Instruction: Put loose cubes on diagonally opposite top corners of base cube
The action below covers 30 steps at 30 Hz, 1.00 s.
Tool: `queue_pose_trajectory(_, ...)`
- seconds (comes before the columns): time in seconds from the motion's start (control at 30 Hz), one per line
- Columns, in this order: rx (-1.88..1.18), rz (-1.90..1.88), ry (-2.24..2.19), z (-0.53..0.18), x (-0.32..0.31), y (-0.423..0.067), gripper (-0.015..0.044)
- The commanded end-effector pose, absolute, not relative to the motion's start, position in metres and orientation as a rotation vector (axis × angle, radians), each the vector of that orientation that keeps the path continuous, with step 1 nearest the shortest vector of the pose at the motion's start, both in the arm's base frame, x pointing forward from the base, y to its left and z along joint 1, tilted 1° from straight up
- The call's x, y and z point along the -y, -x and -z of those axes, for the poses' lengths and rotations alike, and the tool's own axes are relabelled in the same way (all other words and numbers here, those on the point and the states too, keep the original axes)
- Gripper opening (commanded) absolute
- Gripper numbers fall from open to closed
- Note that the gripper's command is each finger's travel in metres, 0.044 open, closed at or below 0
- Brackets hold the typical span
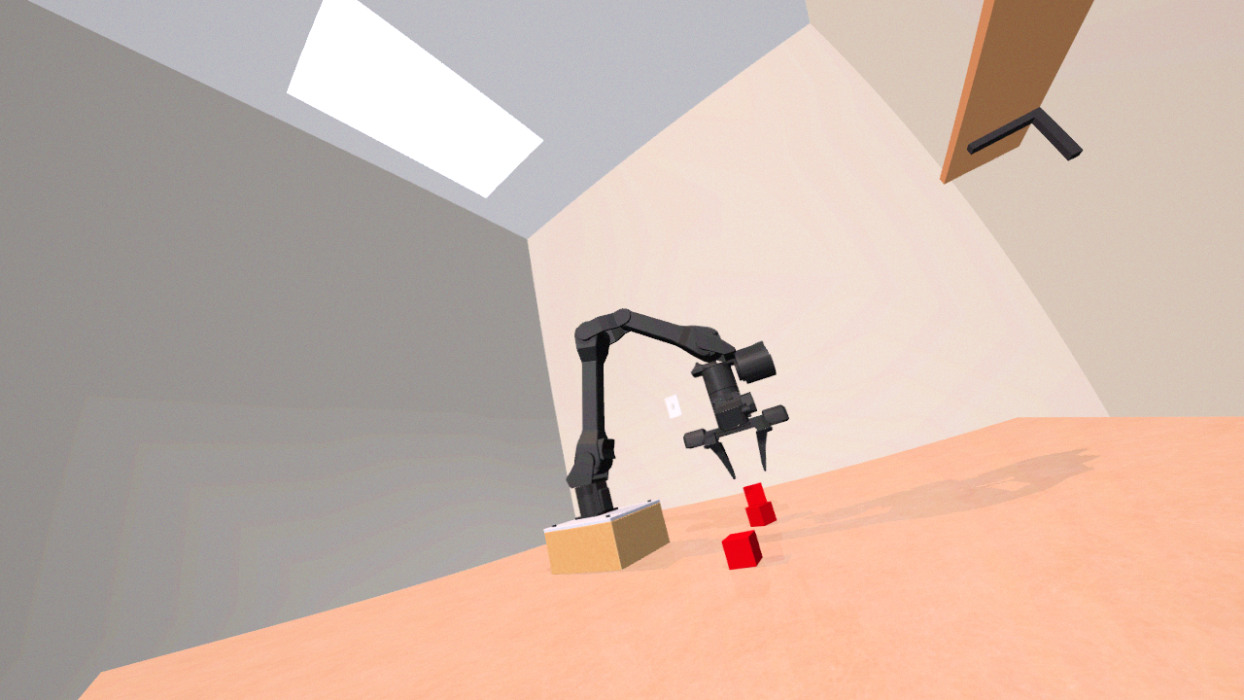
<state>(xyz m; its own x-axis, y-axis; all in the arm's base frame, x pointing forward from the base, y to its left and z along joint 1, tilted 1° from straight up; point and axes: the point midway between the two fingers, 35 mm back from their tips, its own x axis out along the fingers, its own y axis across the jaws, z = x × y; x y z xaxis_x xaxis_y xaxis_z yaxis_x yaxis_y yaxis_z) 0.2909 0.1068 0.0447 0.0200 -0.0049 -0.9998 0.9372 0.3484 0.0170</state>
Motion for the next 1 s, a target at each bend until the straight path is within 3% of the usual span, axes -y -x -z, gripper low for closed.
queue_pose_trajectory(0.0,-1.321,0.961,-0.979,-0.052,-0.078,-0.309,0.0265)
queue_pose_trajectory(0.63,-1.229,1.103,-1.110,-0.089,0.094,-0.338,0.0265)
queue_pose_trajectory(0.97,-1.226,1.108,-1.114,-0.053,0.102,-0.339,0.0265)
